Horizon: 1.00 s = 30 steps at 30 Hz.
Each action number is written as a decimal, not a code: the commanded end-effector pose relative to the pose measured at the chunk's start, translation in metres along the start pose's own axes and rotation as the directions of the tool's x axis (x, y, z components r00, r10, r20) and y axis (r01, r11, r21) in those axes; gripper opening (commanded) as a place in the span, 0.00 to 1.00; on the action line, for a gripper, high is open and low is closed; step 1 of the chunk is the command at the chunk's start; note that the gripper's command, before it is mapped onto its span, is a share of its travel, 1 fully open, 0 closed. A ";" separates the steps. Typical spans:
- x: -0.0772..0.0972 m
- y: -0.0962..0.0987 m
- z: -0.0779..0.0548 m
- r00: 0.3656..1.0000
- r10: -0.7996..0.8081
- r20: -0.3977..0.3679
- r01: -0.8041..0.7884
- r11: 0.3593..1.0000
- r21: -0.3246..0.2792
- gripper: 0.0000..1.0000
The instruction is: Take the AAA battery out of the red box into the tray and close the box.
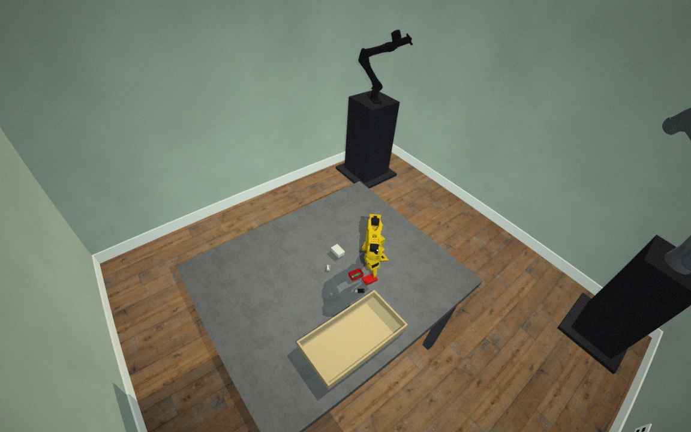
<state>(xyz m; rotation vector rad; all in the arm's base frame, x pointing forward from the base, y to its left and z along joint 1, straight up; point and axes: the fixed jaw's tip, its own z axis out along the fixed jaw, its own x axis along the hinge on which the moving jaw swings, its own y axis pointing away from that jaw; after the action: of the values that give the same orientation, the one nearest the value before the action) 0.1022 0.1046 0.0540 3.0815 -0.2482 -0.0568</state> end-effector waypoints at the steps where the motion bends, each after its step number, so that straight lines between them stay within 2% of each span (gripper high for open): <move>1: 0.002 -0.005 -0.012 0.999 0.002 -0.032 0.000 0.999 0.052 0.29; 30: 0.003 -0.006 -0.015 0.999 0.002 -0.032 0.000 0.999 0.052 0.29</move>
<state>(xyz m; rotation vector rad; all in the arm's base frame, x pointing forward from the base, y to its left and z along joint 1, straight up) 0.1023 0.1046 0.0586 3.0824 -0.2483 -0.0557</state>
